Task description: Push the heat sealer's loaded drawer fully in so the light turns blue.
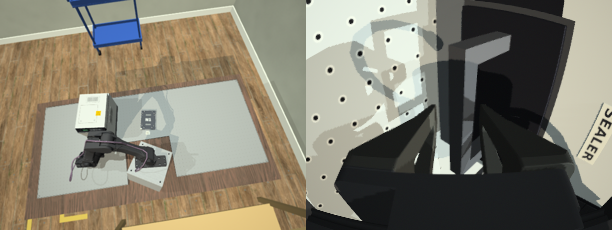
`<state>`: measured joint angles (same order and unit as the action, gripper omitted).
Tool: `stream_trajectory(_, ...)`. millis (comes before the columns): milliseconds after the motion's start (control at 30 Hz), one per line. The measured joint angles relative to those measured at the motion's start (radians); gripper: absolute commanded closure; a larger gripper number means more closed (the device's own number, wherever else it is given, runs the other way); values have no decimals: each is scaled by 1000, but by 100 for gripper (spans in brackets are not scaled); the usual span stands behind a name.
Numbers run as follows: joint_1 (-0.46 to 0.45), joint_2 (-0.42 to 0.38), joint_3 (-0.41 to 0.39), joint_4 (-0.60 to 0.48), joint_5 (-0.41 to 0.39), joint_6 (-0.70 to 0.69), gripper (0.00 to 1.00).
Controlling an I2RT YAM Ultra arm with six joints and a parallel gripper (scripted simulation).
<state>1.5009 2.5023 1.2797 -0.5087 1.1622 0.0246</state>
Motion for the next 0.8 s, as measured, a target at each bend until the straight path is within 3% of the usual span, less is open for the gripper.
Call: stream_trajectory(800,12,0,9,-26,0,26,70)
